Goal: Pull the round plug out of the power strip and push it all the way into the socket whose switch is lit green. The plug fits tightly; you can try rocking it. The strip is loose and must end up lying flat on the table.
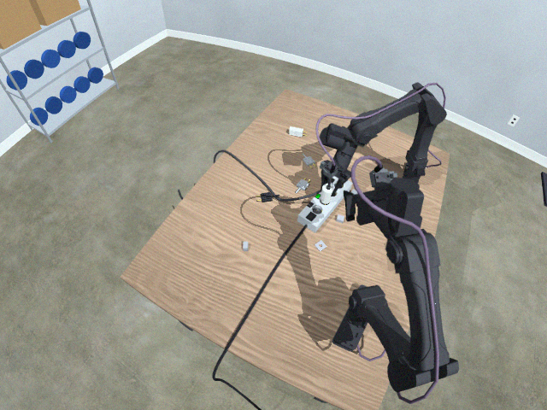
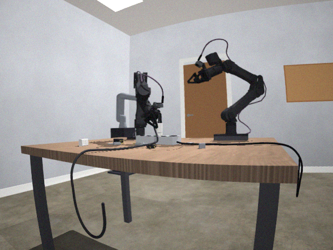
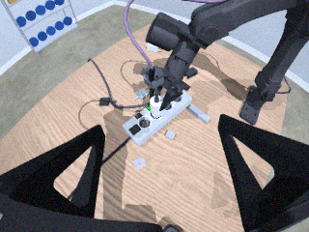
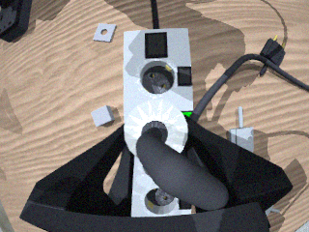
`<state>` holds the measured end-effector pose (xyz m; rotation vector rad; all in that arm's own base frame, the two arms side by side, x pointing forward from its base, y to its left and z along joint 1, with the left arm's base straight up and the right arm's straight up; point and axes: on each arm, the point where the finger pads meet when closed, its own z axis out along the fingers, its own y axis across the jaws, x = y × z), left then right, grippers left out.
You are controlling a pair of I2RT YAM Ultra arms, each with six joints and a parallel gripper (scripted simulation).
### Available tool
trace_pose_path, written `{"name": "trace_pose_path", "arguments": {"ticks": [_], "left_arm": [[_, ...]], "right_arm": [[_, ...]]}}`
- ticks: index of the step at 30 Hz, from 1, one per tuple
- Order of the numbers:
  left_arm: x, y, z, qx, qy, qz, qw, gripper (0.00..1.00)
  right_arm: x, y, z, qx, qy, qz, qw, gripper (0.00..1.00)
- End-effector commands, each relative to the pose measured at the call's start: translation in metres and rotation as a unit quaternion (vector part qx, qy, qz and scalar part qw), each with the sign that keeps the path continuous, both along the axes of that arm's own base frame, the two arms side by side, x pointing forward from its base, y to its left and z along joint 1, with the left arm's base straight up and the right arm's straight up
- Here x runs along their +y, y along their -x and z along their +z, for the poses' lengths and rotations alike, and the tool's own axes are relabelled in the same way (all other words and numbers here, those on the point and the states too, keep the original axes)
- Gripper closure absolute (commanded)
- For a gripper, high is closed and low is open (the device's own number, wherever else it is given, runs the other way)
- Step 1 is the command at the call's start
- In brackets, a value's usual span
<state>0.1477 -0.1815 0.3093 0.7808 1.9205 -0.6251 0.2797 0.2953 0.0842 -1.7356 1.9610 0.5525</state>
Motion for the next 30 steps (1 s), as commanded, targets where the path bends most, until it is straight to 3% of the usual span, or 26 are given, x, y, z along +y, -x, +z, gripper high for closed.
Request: {"name": "trace_pose_path", "arguments": {"ticks": [1,7,17,24,30], "left_arm": [[0.0,-0.001,0.004,-0.003,0.006,0.003,1.0,0.0],[0.0,-0.001,0.004,-0.003,0.006,0.003,1.0,0.0],[0.0,-0.001,0.004,-0.003,0.006,0.003,1.0,0.0],[0.0,-0.001,0.004,-0.003,0.006,0.003,1.0,0.0],[0.0,-0.001,0.004,-0.003,0.006,0.003,1.0,0.0]], "right_arm": [[0.009,0.001,0.001,0.004,-0.02,0.011,1.0,0.65],[0.008,0.002,0.012,-0.007,-0.032,0.012,0.999,0.65],[0.003,0.001,-0.005,0.01,-0.02,0.013,1.0,0.65],[0.007,-0.005,0.014,-0.016,-0.024,0.005,1.0,0.65],[0.005,0.001,-0.007,-0.001,-0.011,0.003,1.0,0.65]]}}
